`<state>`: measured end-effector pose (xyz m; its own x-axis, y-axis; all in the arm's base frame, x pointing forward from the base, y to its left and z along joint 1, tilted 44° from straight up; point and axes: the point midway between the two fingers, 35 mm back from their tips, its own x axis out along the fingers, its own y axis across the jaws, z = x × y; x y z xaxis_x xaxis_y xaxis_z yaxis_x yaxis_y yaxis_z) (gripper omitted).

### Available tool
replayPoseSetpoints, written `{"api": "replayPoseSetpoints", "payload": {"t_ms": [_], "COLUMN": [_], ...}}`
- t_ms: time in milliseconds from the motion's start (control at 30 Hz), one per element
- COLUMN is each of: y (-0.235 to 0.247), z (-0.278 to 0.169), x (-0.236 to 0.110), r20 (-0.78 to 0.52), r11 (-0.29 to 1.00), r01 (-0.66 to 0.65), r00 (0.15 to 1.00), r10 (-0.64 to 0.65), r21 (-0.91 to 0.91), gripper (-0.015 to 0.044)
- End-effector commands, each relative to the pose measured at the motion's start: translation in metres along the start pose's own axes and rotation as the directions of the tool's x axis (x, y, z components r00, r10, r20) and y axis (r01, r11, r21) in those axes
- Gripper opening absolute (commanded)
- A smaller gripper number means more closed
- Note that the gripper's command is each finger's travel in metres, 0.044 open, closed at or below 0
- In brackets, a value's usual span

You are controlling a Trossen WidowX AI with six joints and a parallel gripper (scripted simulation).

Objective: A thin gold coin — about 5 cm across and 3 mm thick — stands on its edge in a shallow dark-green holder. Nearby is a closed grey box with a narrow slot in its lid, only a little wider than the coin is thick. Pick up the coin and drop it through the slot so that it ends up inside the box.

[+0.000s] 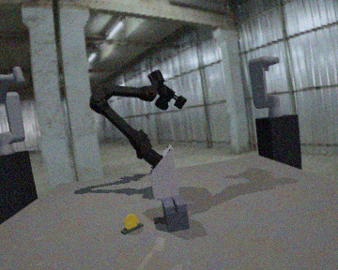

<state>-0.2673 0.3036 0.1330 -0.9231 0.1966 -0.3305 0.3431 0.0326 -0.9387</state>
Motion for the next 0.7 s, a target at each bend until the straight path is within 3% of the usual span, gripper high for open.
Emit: {"api": "replayPoseSetpoints", "payload": {"t_ms": [0,267,467,667], "y": [0.001,0.039,0.076,0.123], "z": [-0.002,-0.069,-0.106,-0.136], "x": [-0.001,-0.060,-0.112,-0.183], "r20": [-0.006,-0.240,-0.390,-0.512], "r11": [1.000,0.936,0.766,0.464], "r01": [-0.002,-0.036,0.059,0.301], "r00": [1.000,0.962,0.884,0.736], "r10": [0.002,0.128,0.258,0.443], "r21": [0.007,0.351,0.640,0.833], "gripper": [0.0374,0.0164,0.0161,0.0161]}}
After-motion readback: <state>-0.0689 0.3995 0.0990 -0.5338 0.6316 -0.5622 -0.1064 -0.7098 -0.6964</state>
